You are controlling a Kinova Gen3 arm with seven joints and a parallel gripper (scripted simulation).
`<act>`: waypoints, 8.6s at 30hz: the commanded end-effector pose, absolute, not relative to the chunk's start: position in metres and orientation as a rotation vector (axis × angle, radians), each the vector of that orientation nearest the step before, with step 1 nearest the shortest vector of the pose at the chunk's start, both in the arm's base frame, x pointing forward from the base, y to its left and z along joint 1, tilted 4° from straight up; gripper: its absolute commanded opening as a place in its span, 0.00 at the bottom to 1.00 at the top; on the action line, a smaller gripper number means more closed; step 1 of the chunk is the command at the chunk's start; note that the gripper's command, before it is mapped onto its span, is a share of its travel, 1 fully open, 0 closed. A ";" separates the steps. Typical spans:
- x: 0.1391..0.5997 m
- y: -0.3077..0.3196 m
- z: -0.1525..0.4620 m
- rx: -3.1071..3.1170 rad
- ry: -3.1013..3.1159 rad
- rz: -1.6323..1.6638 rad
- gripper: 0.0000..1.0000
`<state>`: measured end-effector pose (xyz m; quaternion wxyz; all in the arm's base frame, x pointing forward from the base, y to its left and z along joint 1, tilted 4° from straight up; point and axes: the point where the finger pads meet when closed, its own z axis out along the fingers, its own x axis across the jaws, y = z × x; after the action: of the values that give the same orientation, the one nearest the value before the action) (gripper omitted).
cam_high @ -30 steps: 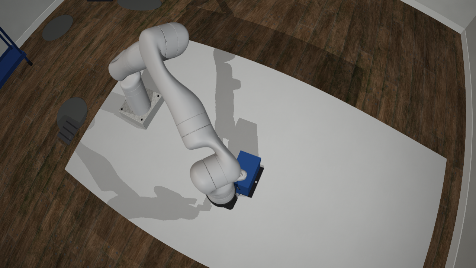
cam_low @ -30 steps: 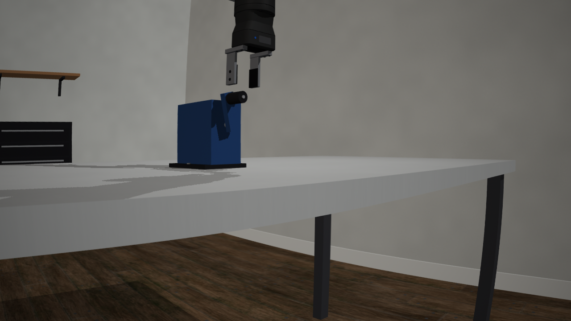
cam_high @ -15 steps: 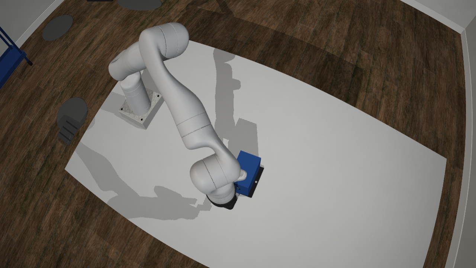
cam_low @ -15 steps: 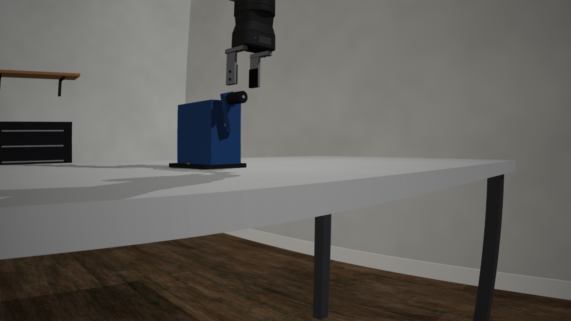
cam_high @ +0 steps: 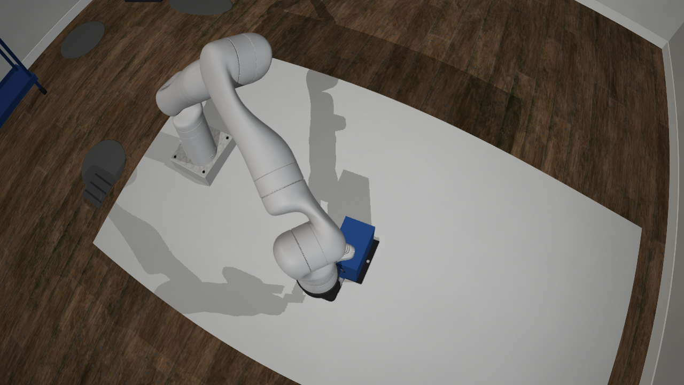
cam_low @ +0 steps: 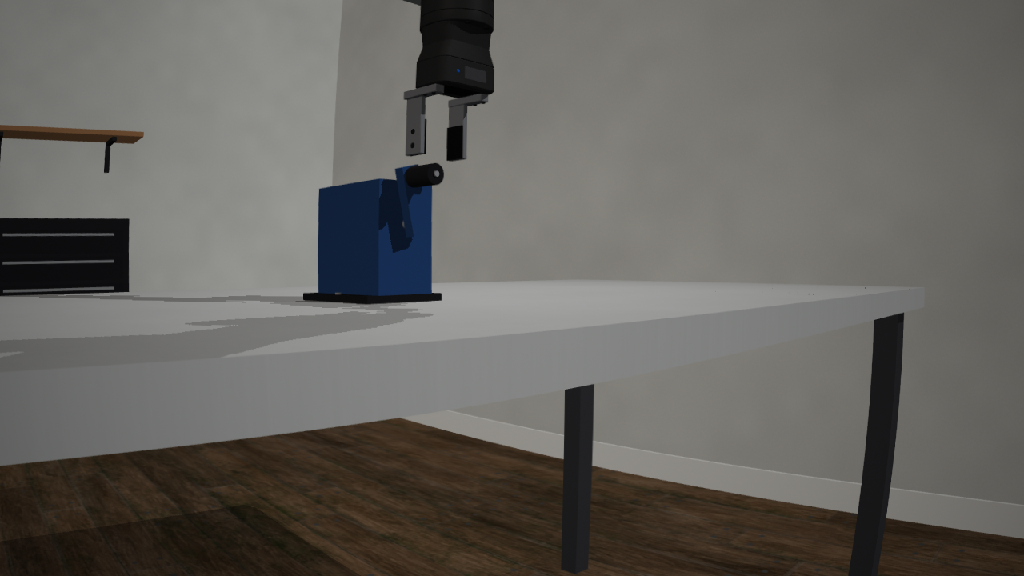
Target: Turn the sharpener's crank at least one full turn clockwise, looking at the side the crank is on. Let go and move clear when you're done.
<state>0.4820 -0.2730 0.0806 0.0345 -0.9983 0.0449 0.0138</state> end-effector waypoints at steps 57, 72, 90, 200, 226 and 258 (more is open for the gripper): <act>0.481 -0.271 0.048 -3.070 0.138 0.041 0.97; 0.481 -0.271 0.048 -3.070 0.138 0.041 0.97; 0.481 -0.271 0.048 -3.070 0.138 0.041 0.00; 0.532 -0.274 0.026 -3.070 0.138 0.041 0.00; 0.539 -0.273 0.006 -3.070 0.138 0.041 0.00; 0.539 -0.273 0.006 -3.070 0.138 0.041 0.00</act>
<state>0.5386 -0.2729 0.0052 0.0348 -0.9983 0.0450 0.0144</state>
